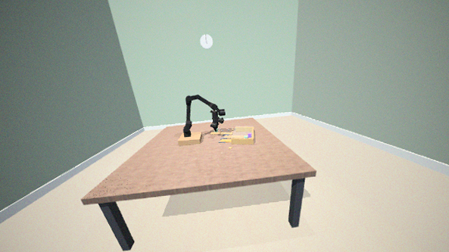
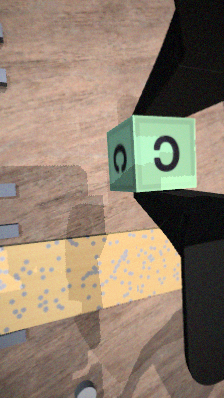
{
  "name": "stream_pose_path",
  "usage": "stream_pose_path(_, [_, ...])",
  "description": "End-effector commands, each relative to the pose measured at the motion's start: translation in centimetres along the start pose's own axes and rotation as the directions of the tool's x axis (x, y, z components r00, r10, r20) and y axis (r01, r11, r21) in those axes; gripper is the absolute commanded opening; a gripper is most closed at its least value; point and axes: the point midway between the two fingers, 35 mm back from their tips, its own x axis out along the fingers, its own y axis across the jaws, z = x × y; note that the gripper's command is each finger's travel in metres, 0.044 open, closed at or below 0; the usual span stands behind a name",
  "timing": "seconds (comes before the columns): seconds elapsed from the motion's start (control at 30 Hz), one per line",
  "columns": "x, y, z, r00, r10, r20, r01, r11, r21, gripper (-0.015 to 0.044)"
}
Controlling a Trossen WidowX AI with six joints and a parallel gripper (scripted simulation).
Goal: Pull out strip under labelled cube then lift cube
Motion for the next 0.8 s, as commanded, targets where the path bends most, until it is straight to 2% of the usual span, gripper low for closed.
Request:
stream_pose_path(0.0, [-2.37, 0.15, 0.20, 1.000, 0.015, 0.023, -0.015, 1.000, -0.003, 0.0000])
stream_pose_path(0.77, [-3.25, 0.12, 0.14, 1.000, 0.015, 0.023, -0.015, 1.000, -0.003, 0.0000])
